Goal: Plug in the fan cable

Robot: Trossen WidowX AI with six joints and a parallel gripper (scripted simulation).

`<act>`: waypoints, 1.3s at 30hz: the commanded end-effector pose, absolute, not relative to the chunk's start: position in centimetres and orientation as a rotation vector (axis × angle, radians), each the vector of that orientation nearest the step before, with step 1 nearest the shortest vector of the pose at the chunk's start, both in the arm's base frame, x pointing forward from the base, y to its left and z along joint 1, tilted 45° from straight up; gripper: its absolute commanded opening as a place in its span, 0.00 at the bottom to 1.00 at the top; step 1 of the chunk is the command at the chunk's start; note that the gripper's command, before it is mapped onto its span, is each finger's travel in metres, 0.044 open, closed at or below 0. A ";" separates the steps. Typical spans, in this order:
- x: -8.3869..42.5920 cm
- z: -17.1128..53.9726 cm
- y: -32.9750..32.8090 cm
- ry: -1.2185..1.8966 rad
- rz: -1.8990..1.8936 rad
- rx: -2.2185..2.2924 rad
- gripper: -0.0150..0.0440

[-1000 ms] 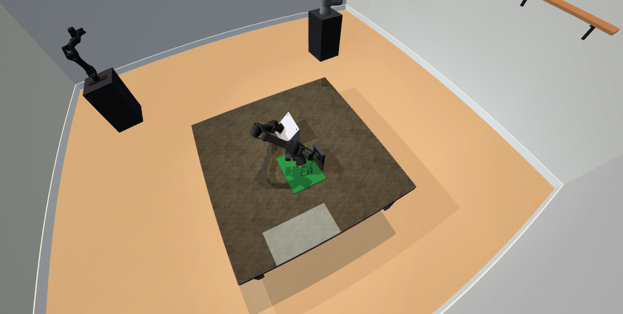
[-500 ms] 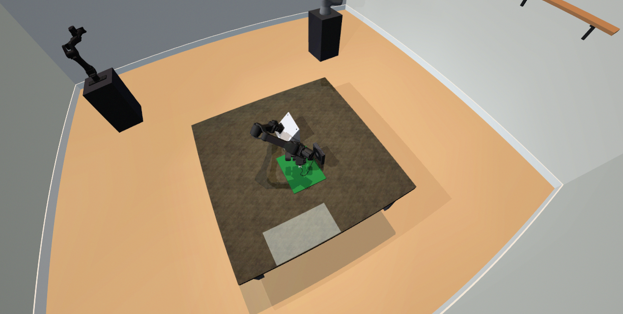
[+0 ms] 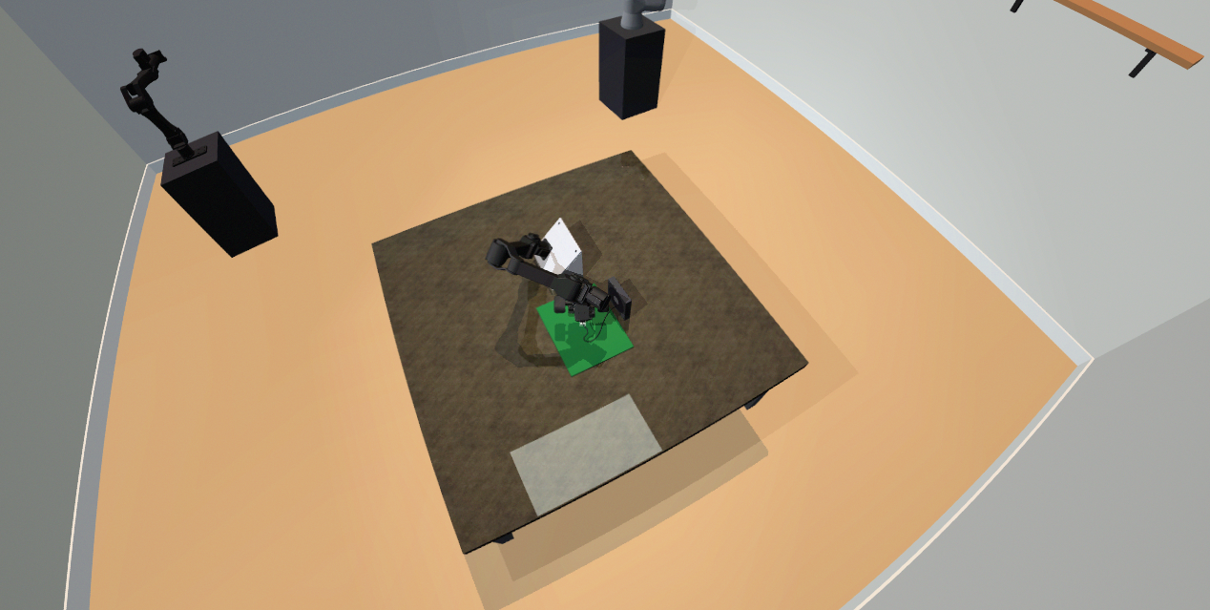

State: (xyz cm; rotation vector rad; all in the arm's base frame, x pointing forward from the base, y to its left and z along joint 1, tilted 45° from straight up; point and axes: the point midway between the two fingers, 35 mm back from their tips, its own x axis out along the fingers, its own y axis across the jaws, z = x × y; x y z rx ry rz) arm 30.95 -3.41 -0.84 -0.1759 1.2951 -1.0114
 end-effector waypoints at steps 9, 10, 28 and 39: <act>30.8 -1.4 -4.0 1.298 -1.013 -0.183 0.25; 30.8 -1.4 -4.1 1.298 -1.013 -0.183 0.25; 30.8 -1.8 -4.5 1.298 -1.013 -0.183 0.25; 30.8 -2.0 -4.7 1.298 -1.013 -0.183 0.25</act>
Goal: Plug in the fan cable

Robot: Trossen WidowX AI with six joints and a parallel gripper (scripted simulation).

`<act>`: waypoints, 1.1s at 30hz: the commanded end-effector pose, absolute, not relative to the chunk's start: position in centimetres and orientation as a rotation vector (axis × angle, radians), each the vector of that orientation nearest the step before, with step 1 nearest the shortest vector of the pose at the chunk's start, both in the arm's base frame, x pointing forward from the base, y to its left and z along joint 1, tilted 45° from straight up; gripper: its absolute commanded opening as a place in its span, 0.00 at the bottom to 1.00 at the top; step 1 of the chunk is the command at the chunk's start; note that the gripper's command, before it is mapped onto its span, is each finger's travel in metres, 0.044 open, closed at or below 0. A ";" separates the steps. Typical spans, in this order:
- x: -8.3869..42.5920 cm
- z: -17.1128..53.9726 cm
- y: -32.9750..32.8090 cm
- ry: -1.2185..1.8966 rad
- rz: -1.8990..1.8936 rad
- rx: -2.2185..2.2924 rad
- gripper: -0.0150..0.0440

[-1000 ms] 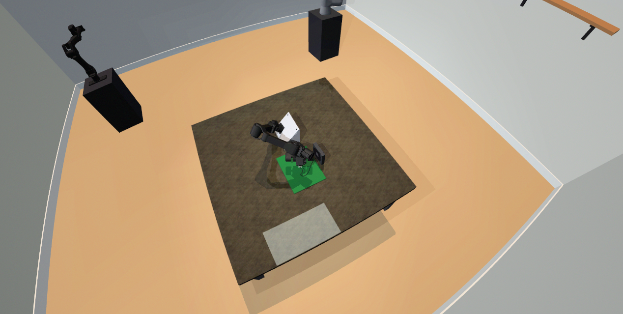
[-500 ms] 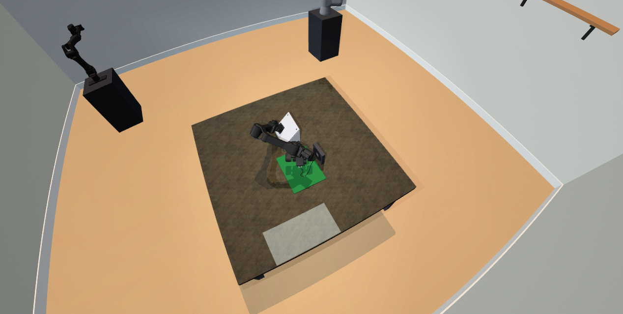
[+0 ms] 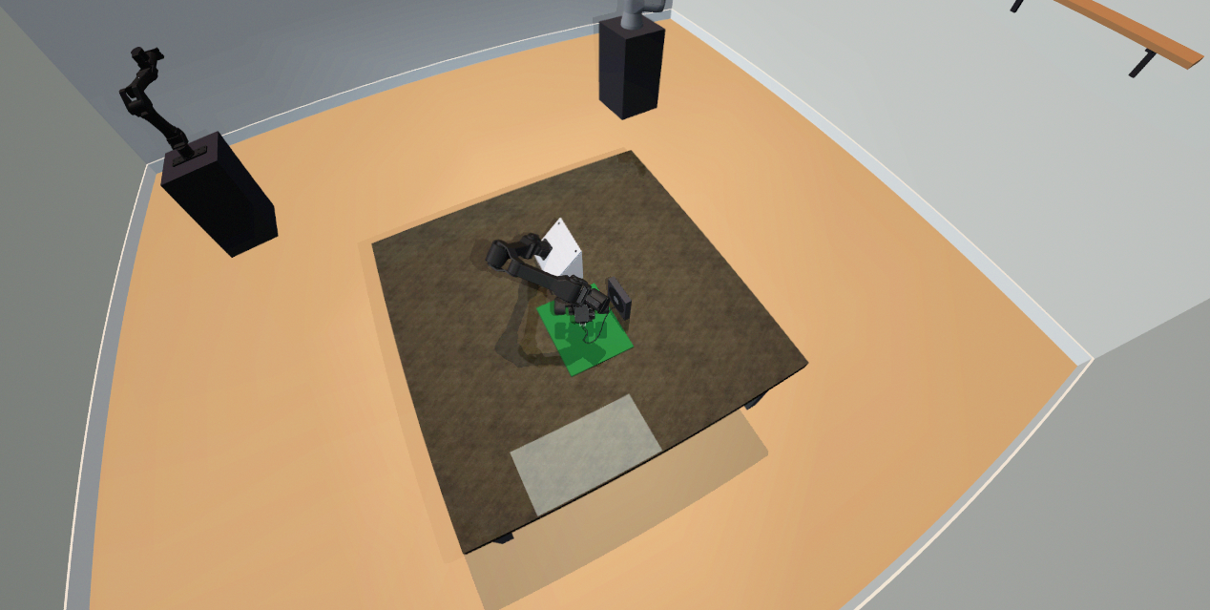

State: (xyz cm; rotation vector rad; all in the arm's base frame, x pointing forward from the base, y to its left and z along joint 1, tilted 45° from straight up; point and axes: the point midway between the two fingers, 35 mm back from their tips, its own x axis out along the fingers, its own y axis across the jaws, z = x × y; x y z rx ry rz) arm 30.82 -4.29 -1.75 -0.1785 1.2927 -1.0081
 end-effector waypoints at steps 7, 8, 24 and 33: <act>30.8 -1.8 -4.3 1.293 -1.008 -0.178 0.48; 30.8 -1.8 -4.3 1.293 -1.008 -0.178 0.52; 31.2 2.1 -0.4 1.299 -1.012 -0.181 0.69; 22.7 4.8 -1.7 1.304 -1.012 -0.184 0.69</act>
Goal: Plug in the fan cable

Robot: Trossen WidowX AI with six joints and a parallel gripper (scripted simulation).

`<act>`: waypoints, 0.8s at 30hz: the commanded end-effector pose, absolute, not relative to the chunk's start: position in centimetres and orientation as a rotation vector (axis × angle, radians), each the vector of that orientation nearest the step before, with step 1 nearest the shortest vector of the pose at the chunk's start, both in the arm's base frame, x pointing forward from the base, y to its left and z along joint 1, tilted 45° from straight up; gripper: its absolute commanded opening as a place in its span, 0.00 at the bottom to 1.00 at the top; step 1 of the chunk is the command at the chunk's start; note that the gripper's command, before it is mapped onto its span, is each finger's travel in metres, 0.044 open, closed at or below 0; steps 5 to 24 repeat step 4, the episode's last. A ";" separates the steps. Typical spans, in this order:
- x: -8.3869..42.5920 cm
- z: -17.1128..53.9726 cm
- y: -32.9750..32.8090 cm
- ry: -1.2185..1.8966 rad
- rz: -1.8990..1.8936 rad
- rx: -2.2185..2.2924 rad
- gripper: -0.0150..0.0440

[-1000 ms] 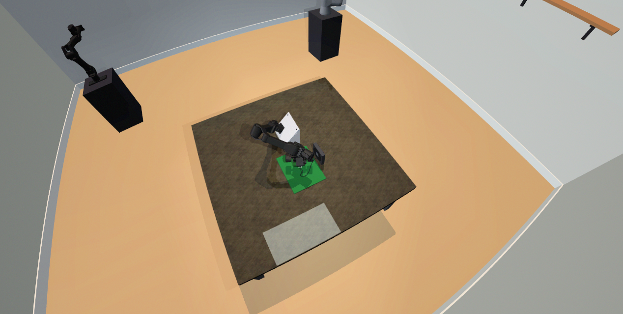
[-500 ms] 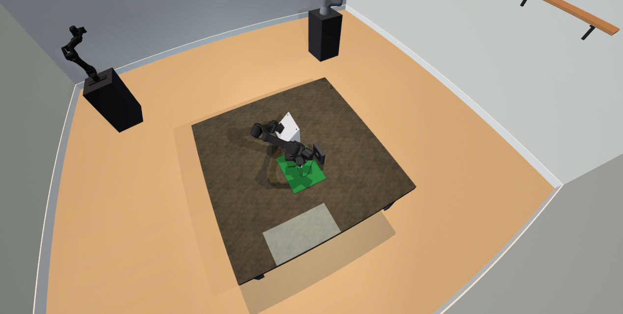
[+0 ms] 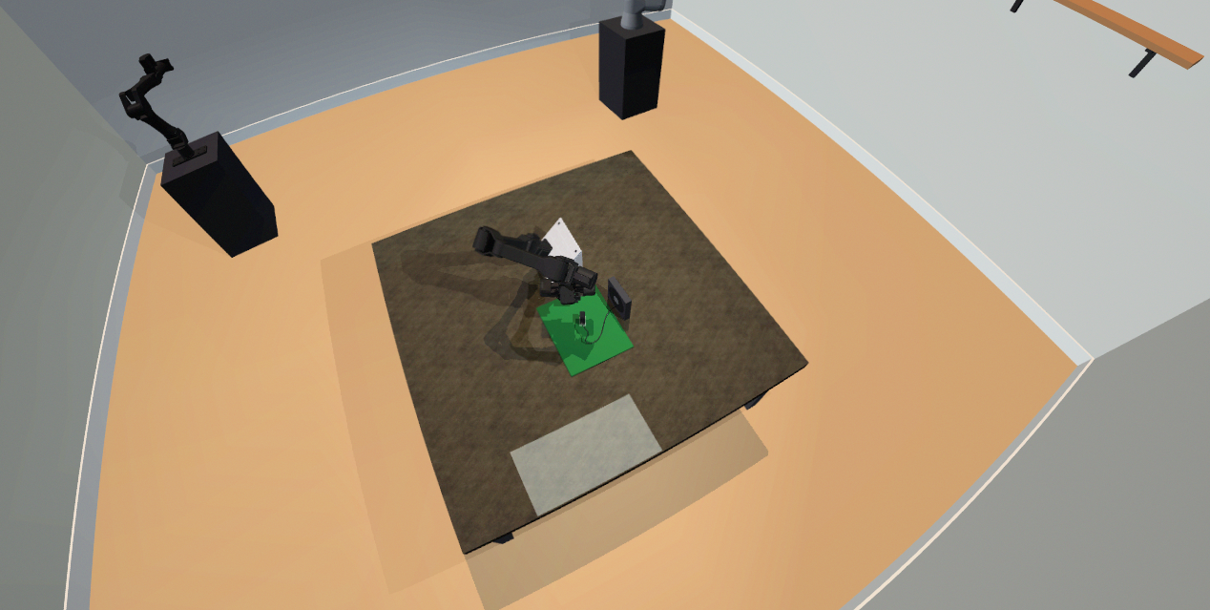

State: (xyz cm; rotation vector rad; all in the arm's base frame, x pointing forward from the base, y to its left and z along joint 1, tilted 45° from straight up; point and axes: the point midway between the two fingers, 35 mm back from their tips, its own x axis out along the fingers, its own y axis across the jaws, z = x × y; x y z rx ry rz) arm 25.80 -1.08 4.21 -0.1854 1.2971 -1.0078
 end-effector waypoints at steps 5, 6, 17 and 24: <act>19.8 5.1 -2.3 1.305 -1.013 -0.186 0.69; 19.8 5.1 -2.3 1.305 -1.013 -0.186 0.69; 19.8 5.1 -2.3 1.305 -1.013 -0.186 0.69; 19.8 5.1 -2.3 1.305 -1.013 -0.186 0.69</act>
